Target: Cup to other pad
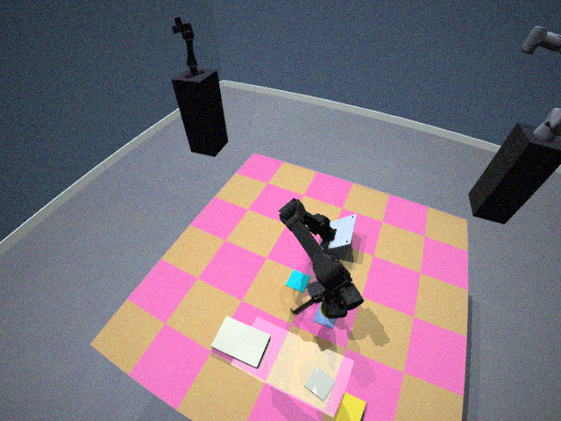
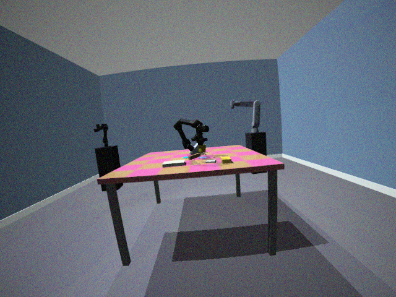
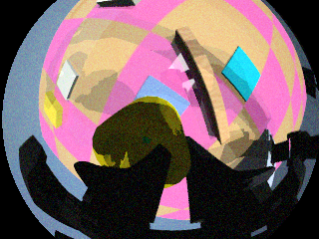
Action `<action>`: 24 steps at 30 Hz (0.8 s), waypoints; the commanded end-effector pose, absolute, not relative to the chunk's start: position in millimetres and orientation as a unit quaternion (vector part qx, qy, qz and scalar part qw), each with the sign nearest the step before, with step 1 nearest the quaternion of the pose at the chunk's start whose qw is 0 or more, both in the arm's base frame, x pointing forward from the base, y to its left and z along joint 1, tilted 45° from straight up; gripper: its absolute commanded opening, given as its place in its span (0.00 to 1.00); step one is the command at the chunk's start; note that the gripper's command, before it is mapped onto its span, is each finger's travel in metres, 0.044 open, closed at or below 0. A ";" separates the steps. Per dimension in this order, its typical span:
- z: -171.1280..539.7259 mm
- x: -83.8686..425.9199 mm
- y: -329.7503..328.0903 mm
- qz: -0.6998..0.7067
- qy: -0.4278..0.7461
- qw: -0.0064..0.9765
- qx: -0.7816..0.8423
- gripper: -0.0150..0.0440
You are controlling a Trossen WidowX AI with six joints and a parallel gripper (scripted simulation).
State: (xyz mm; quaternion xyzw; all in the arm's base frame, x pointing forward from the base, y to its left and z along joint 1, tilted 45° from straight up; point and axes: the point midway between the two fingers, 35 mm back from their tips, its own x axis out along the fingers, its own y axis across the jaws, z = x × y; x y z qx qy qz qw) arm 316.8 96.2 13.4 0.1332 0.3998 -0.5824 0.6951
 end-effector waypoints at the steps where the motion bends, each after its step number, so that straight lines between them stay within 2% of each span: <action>1: 14.3 315.9 95.2 -0.582 0.400 0.695 0.133 0.25; 24: 37.4 291.9 72.5 -0.582 0.400 0.695 0.136 0.25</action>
